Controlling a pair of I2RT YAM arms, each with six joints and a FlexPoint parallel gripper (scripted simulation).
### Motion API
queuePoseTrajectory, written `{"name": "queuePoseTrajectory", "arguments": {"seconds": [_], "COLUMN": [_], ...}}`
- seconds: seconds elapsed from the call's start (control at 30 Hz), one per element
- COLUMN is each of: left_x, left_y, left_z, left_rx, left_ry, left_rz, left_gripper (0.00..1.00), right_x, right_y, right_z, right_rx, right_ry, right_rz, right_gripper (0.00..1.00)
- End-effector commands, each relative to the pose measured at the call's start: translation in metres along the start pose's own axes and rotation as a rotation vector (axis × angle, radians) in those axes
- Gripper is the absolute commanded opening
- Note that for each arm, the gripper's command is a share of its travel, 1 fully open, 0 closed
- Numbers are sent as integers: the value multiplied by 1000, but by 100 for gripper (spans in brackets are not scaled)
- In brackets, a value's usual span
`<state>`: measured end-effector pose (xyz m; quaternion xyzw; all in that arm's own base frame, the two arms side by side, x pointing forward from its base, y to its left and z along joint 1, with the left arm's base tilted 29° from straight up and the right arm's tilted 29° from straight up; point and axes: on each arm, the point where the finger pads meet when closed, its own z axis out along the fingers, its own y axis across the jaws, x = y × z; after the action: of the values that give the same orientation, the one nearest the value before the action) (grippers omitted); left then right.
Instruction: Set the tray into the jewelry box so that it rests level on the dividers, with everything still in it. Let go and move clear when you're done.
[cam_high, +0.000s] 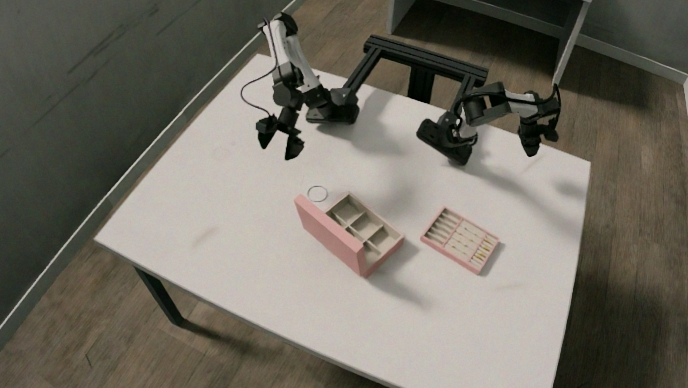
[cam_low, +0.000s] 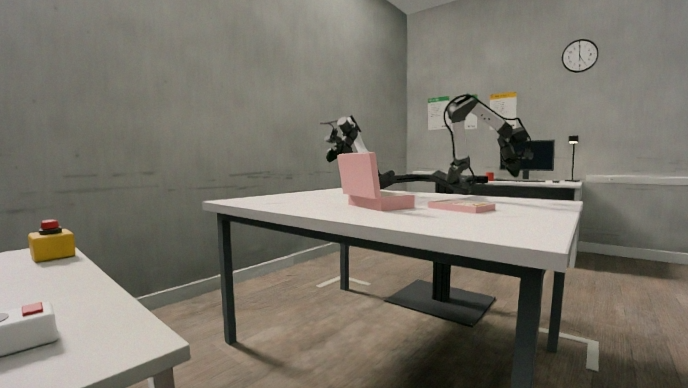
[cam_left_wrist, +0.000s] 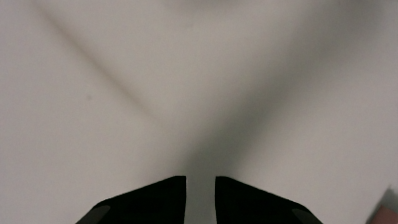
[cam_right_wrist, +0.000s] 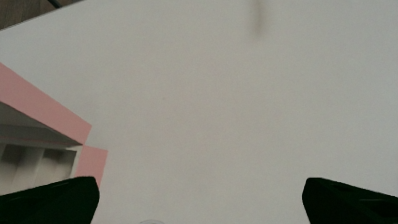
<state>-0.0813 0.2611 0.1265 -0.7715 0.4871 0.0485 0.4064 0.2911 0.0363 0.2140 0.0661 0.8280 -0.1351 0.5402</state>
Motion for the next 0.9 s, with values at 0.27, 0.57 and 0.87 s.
{"name": "queuePoseTrajectory", "arguments": {"seconds": [0.27,0.57,0.87], "left_x": [11,56,150], "left_y": [-89,-173,-277], "left_z": [60,85,81], "left_rx": [-88,-71,20], "left_ry": [160,213,229], "left_rz": [183,338,508], "left_gripper": [16,16,16], "right_x": [10,45,102], "right_y": [128,196,249], "right_z": [-55,-115,-205], "right_rx": [-375,-600,-847], "right_ry": [30,28,-12], "right_rz": [-324,-562,-846], "right_gripper": [100,100,100]}}
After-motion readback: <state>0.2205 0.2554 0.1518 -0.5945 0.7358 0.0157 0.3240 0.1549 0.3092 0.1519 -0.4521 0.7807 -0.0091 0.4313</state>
